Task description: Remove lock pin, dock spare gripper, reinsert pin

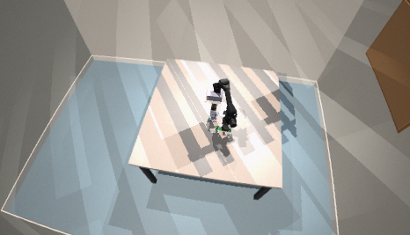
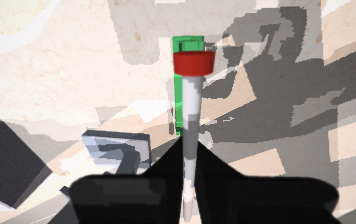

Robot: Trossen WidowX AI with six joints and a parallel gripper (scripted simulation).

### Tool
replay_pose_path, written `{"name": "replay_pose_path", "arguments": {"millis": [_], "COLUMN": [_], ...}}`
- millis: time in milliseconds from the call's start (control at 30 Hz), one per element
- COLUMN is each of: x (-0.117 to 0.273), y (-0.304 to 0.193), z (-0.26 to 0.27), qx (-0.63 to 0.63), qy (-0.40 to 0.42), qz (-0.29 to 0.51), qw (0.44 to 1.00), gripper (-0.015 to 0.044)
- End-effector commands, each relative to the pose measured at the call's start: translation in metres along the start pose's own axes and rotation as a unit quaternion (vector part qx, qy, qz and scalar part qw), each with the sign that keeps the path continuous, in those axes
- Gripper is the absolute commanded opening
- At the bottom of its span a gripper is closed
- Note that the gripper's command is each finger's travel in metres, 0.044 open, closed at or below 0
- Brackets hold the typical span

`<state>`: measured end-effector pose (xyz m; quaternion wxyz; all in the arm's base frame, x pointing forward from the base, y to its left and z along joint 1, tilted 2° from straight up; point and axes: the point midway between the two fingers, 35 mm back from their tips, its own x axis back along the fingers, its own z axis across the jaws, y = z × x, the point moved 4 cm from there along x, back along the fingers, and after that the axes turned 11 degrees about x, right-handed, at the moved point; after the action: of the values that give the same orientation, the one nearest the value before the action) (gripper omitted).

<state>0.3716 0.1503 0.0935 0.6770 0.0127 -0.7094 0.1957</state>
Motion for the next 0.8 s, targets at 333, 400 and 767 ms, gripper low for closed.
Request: {"name": "replay_pose_path", "arguments": {"millis": [333, 400, 767], "x": [0.001, 0.001, 0.012], "y": [-0.001, 0.0, 0.009], "z": [0.0, 0.001, 0.03], "qx": [-0.016, -0.009, -0.022], "qy": [0.004, 0.002, 0.006], "qz": [-0.002, 0.0, -0.003], "qw": [1.0, 1.0, 1.0], "gripper": [0.0, 0.0006, 0.0]}}
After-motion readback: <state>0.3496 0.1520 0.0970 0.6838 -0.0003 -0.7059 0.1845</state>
